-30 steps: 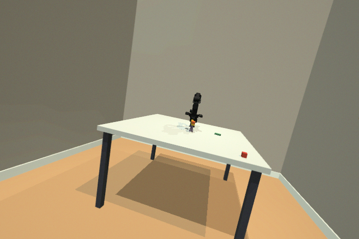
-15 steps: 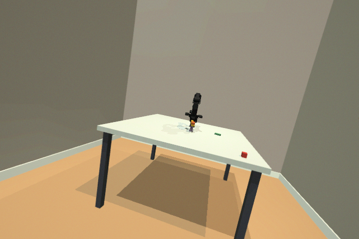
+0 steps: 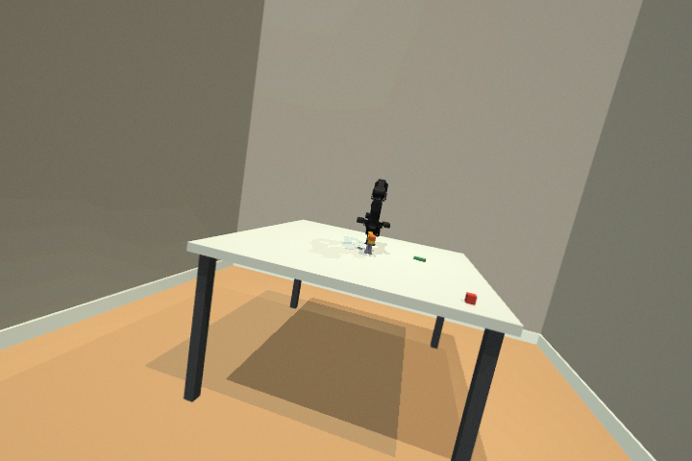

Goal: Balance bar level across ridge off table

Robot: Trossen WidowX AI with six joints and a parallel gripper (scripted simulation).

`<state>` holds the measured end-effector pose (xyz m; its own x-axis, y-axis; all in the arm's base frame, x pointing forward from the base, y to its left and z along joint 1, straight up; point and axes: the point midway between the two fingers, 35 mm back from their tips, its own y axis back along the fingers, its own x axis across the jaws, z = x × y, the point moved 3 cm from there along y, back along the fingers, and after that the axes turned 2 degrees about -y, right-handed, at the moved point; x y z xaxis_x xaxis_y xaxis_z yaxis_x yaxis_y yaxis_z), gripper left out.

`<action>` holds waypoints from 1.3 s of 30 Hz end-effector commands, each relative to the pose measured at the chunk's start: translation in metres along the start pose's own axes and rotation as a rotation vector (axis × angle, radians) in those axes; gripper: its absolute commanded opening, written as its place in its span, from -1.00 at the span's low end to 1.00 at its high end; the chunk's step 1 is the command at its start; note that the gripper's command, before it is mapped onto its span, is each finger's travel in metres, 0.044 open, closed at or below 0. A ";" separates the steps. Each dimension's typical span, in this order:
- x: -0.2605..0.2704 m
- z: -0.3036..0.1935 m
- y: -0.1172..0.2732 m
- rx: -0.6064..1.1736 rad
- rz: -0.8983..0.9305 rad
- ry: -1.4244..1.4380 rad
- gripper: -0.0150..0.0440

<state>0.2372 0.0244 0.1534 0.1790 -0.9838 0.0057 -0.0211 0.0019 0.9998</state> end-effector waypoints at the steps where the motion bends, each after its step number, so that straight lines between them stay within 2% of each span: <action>1: 0.000 -0.001 -0.001 0.003 -0.004 0.003 -0.49; 39: 0.000 -0.001 -0.004 0.003 -0.004 0.003 -0.49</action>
<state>0.2374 0.0244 0.1502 0.1790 -0.9838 0.0056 -0.0211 0.0019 0.9998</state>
